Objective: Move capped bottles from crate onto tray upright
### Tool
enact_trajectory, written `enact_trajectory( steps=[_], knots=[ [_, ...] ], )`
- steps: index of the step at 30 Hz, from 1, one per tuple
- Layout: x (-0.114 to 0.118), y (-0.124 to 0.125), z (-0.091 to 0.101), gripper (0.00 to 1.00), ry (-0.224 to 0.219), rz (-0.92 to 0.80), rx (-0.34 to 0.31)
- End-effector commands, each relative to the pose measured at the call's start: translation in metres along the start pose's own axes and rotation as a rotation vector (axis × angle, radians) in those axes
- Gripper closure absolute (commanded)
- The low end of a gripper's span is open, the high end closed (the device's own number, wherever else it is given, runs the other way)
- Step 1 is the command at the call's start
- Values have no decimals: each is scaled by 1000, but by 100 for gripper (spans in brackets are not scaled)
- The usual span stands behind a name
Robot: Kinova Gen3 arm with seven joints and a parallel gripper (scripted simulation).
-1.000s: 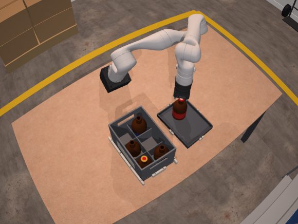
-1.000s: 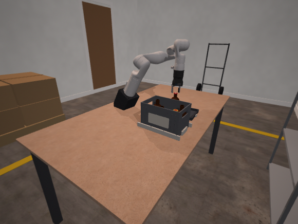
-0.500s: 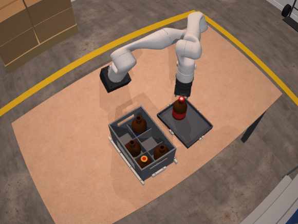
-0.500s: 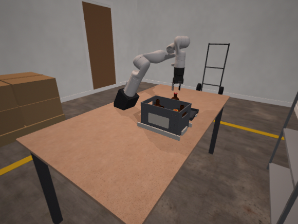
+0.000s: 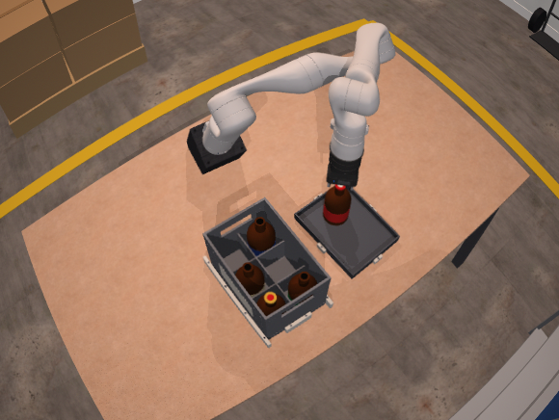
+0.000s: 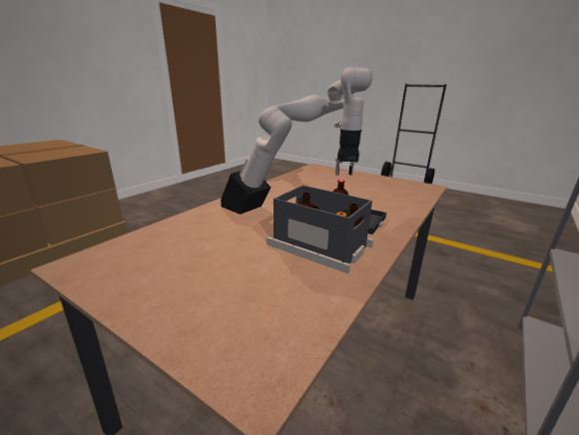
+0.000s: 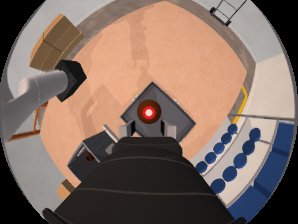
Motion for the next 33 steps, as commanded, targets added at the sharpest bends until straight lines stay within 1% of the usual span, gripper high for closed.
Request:
enact_trajectory(
  steps=[1, 6, 9, 23, 26, 33],
  knots=[
    [1, -12, 3, 0, -6, -19, 8],
    [2, -28, 6, 0, -7, -18, 8],
    [2, -27, 5, 0, -3, -4, 2],
    [3, -74, 9, 0, -7, -18, 8],
    [3, -72, 8, 0, -3, -4, 4],
    [4, -95, 10, 0, -5, -11, 6]
  ],
)
Point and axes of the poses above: the point where the finger pads meet when closed, its own z axis back along the fingers, its own x axis across the jaws, y = z × x, the point moved 3 cm from there along z, back along the fingers, and after that the axes turned 3 degrees about -z, right-handed, at the moved point
